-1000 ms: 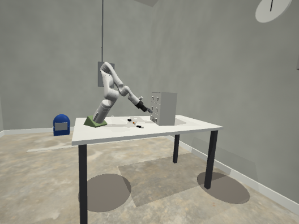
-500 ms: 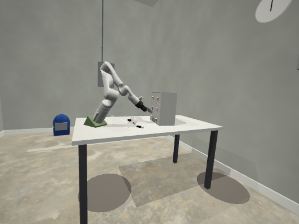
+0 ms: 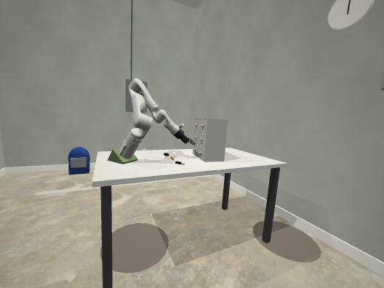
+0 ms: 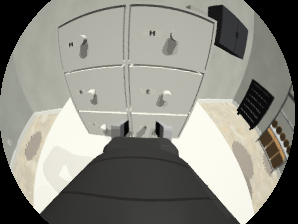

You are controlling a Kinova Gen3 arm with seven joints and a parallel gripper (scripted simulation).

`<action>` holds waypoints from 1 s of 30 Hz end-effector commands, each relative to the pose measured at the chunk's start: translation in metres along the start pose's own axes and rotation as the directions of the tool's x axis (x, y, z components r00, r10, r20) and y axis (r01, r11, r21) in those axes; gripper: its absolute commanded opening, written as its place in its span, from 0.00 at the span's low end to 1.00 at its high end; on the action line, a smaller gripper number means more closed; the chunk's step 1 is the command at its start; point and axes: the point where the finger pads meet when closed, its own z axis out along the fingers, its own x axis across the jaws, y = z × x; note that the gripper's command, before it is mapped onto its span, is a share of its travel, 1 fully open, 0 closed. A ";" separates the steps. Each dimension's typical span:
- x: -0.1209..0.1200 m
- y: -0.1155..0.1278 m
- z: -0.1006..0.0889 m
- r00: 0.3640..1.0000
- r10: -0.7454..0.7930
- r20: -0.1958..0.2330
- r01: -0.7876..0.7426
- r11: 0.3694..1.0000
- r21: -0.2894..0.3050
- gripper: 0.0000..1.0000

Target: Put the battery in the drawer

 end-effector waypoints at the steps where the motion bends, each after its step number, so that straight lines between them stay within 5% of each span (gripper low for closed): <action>1: -0.001 -0.001 -0.001 1.000 0.004 0.003 -0.004 1.000 -0.002 1.00; 30: 0.000 -0.003 -0.009 1.000 0.003 0.002 -0.003 0.998 -0.062 1.00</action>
